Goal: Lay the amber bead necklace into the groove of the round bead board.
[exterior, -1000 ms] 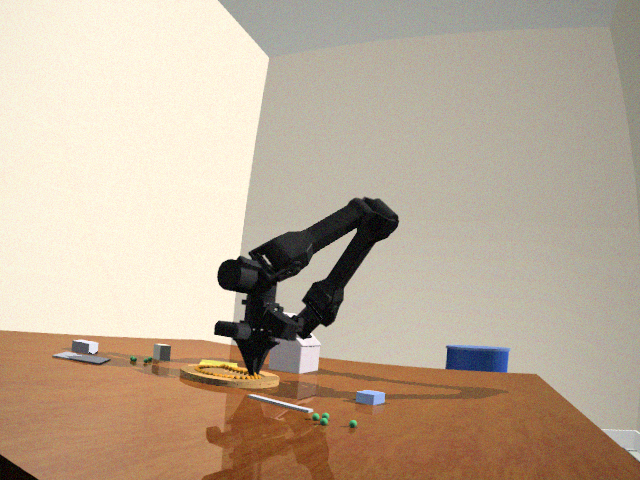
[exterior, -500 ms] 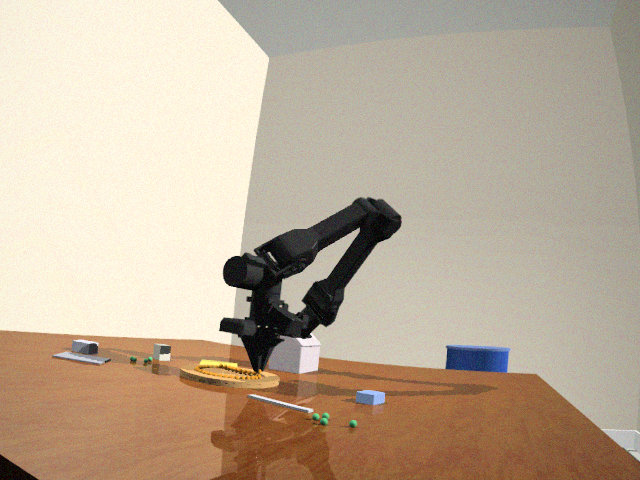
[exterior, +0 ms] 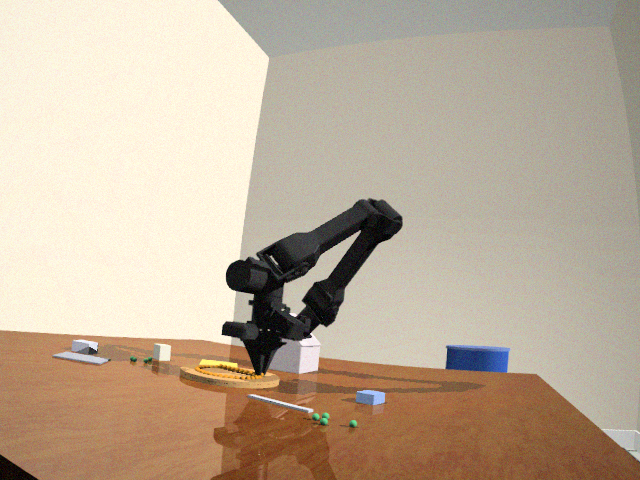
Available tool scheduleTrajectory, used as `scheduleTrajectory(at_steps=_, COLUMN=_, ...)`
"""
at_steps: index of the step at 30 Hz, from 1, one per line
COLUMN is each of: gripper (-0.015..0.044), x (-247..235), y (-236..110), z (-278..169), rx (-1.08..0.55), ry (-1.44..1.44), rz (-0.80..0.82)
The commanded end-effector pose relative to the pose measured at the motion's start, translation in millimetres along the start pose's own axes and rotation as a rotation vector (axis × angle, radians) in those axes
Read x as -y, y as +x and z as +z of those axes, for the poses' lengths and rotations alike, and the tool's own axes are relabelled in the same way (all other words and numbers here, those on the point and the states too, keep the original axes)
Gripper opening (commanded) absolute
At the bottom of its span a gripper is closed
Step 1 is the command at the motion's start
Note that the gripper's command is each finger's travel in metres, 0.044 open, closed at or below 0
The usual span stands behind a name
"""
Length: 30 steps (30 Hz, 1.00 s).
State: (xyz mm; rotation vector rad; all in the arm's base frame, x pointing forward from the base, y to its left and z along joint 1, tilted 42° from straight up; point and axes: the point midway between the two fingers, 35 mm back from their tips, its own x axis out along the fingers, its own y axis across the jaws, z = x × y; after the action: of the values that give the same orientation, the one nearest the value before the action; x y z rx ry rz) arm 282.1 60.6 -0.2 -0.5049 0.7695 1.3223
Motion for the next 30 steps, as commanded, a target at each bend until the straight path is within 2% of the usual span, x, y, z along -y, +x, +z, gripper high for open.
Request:
scheduleTrajectory(at_steps=1, gripper=0.0079, x=0.4, y=-0.5, z=0.1, rx=0.000, ry=-0.001, rz=-0.001)
scheduleTrajectory(at_steps=15, gripper=0.0440, x=-0.3, y=-2.5, z=-0.2, rx=0.001, ry=0.004, rz=0.001)
scheduleTrajectory(at_steps=30, gripper=0.0440, x=-0.2, y=-5.4, z=-0.2, rx=0.005, ry=0.004, rz=0.003)
